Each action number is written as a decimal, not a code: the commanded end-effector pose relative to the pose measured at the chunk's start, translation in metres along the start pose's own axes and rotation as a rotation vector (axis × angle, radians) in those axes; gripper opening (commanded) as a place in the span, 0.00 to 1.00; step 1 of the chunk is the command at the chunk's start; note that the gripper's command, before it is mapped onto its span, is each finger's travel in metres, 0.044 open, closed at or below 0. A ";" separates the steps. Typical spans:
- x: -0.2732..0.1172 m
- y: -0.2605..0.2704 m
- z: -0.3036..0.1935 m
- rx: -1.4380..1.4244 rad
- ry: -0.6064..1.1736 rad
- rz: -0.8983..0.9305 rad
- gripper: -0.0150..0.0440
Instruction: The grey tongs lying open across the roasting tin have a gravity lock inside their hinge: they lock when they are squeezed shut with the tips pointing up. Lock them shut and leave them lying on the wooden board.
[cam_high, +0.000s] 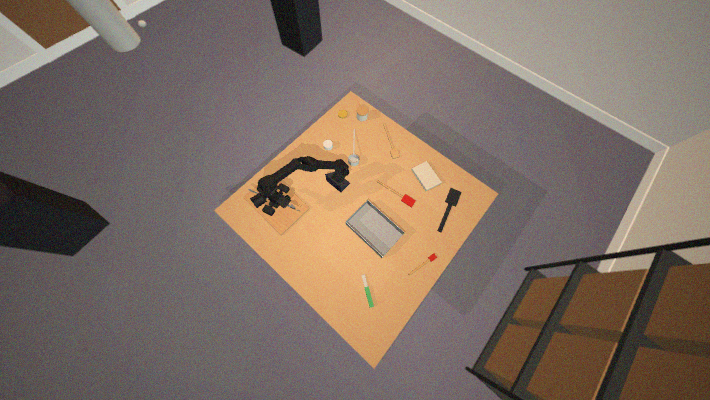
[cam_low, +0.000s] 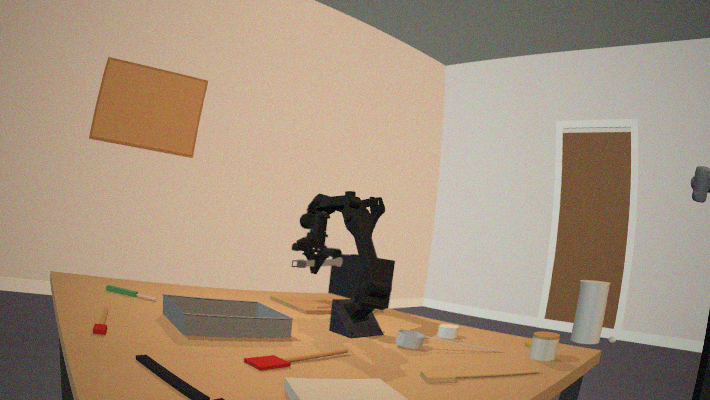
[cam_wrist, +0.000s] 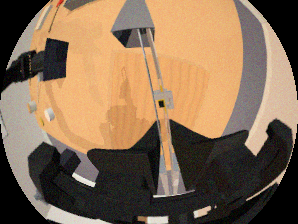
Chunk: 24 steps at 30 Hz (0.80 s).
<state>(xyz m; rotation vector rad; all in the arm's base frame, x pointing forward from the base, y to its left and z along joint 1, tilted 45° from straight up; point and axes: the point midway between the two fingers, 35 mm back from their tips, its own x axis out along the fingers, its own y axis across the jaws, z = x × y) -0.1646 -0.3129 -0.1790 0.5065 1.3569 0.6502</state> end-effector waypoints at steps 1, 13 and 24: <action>-0.002 -0.002 0.002 -0.007 -0.005 -0.008 0.00; 0.011 -0.004 0.000 -0.007 -0.005 -0.008 0.00; 0.029 -0.005 0.000 -0.007 -0.004 -0.008 0.00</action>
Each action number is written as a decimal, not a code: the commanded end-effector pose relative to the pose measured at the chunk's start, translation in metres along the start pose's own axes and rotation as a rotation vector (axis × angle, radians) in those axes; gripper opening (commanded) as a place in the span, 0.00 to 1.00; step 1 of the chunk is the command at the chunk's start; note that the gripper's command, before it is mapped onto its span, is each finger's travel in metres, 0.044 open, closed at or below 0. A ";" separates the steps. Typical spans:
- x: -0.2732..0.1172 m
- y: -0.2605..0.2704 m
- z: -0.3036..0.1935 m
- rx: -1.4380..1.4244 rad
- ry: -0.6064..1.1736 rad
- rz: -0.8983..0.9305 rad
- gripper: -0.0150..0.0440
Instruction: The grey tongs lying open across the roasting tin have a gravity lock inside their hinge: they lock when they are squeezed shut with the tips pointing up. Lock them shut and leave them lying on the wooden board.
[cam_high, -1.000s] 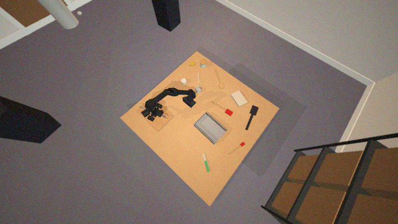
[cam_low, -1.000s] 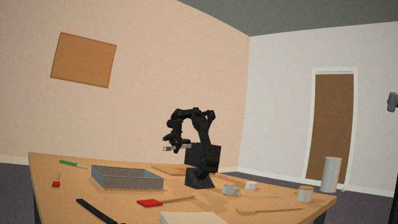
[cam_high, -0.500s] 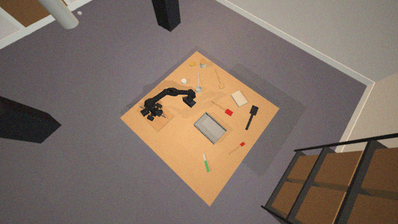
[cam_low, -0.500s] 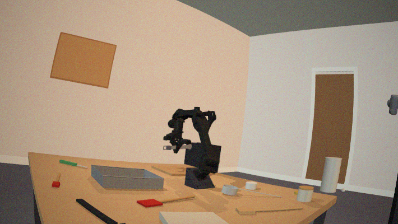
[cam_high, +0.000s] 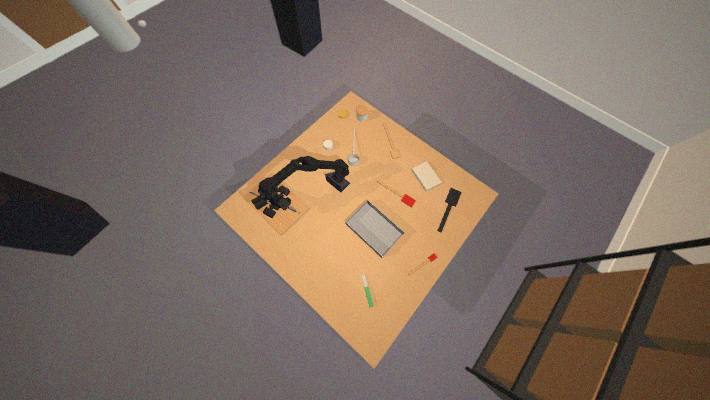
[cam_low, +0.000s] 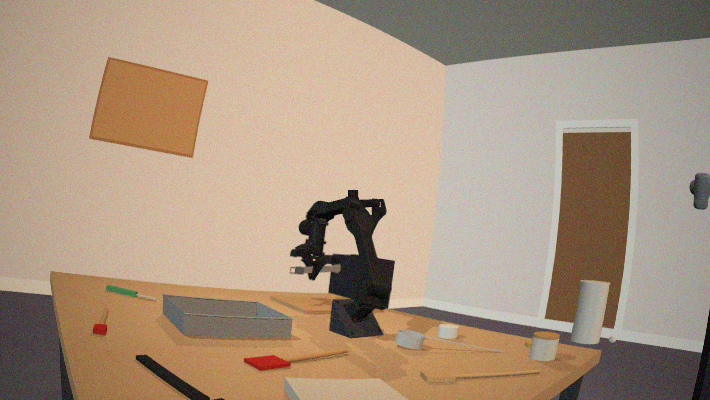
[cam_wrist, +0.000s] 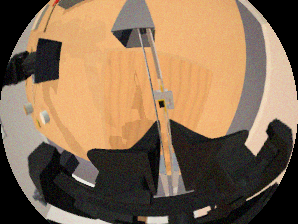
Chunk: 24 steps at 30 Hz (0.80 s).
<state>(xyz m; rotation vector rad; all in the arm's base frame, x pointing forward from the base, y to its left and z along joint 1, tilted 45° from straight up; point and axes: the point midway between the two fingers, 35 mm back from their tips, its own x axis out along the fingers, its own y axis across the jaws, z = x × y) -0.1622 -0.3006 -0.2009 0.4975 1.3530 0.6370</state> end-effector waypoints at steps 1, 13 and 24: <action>0.007 0.001 0.000 -0.006 0.002 0.006 0.00; 0.026 0.001 0.000 -0.005 0.002 0.006 0.00; 0.045 0.003 0.001 -0.005 0.002 0.006 0.00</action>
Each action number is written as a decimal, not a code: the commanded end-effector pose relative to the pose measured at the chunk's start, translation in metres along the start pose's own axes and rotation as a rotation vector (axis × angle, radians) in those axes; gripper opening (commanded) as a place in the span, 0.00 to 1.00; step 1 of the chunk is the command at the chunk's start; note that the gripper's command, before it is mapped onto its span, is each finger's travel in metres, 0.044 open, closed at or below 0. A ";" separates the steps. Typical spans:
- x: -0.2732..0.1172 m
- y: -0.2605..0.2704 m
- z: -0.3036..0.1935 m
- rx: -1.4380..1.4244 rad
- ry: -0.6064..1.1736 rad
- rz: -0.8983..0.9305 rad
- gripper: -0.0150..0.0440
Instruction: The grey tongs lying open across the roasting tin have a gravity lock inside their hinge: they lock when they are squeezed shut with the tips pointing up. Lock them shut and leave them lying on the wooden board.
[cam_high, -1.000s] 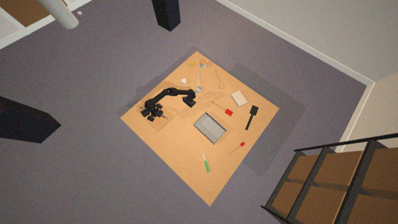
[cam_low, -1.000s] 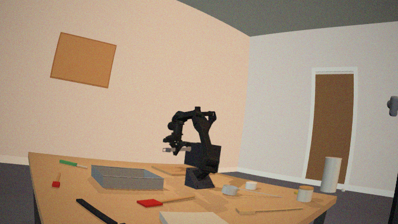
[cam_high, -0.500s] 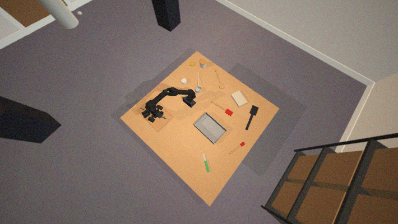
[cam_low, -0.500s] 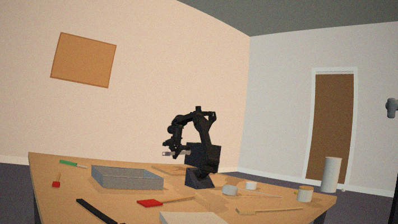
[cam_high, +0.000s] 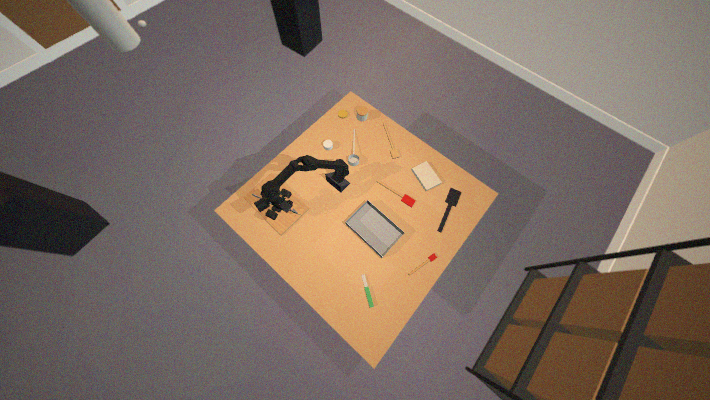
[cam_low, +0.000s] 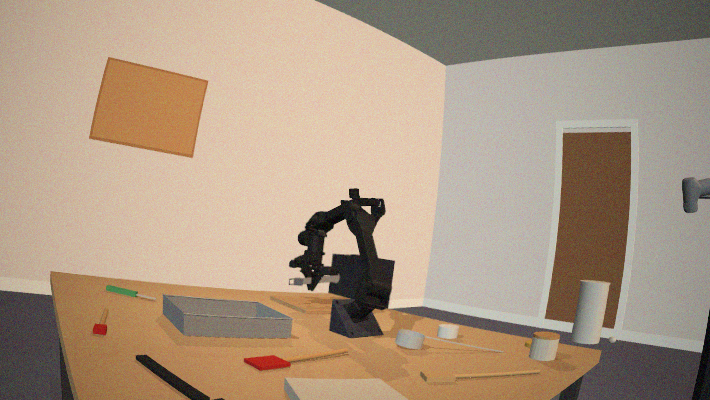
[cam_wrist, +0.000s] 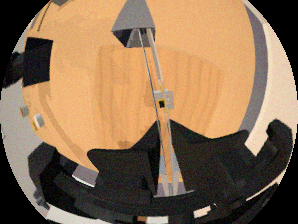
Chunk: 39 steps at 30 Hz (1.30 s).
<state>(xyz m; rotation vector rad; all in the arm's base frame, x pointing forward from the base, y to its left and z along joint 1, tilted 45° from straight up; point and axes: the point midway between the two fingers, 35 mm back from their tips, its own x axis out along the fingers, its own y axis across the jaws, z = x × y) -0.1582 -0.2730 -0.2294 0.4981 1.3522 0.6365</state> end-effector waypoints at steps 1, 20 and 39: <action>0.007 0.002 0.000 -0.006 0.003 0.006 0.00; 0.016 0.002 0.001 0.000 -0.001 0.003 0.36; 0.005 0.003 0.015 -0.002 -0.001 0.000 1.00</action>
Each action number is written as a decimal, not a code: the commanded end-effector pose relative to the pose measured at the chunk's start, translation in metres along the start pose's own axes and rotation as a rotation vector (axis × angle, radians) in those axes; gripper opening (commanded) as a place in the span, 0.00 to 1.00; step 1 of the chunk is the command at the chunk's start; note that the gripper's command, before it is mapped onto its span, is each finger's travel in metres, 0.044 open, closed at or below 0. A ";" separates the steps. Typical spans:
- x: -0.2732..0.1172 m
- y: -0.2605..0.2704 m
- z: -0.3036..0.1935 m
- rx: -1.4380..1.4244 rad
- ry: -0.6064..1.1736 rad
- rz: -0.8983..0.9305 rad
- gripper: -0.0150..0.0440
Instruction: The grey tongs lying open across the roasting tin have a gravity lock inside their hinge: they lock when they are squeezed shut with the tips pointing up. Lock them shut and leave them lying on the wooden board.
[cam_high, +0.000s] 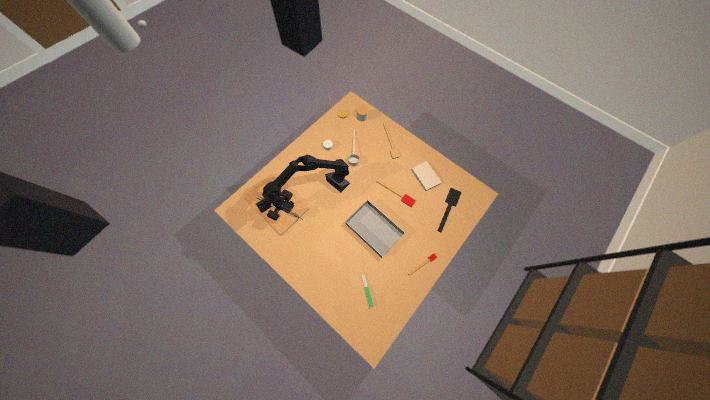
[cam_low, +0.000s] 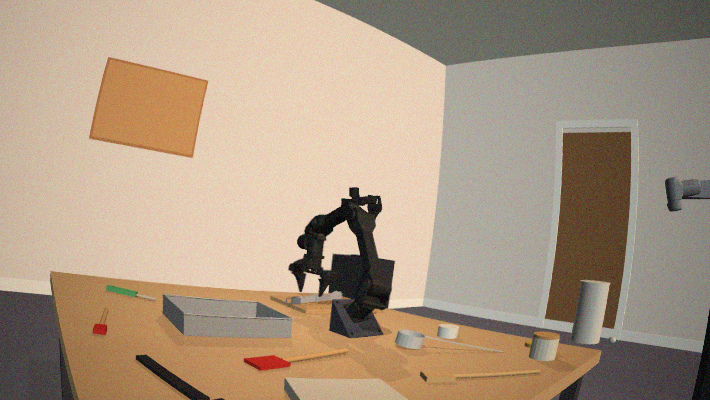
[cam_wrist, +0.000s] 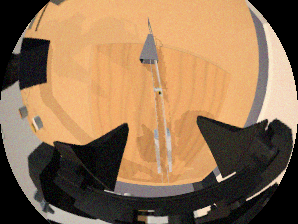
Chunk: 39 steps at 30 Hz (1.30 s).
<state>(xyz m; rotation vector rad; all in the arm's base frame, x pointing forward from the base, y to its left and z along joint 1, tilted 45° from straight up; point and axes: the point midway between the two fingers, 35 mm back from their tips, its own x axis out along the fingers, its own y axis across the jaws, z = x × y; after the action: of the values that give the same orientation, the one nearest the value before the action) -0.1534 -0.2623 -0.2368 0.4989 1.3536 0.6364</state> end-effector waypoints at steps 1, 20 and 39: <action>-0.015 0.002 0.021 -0.004 -0.002 -0.001 1.00; -0.085 0.037 0.145 -0.016 -0.005 0.006 1.00; -0.134 0.039 0.147 -0.026 0.008 -0.008 1.00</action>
<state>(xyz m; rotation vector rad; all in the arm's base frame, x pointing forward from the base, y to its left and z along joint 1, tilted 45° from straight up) -0.0260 -0.3187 -0.0902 0.4729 1.3518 0.6456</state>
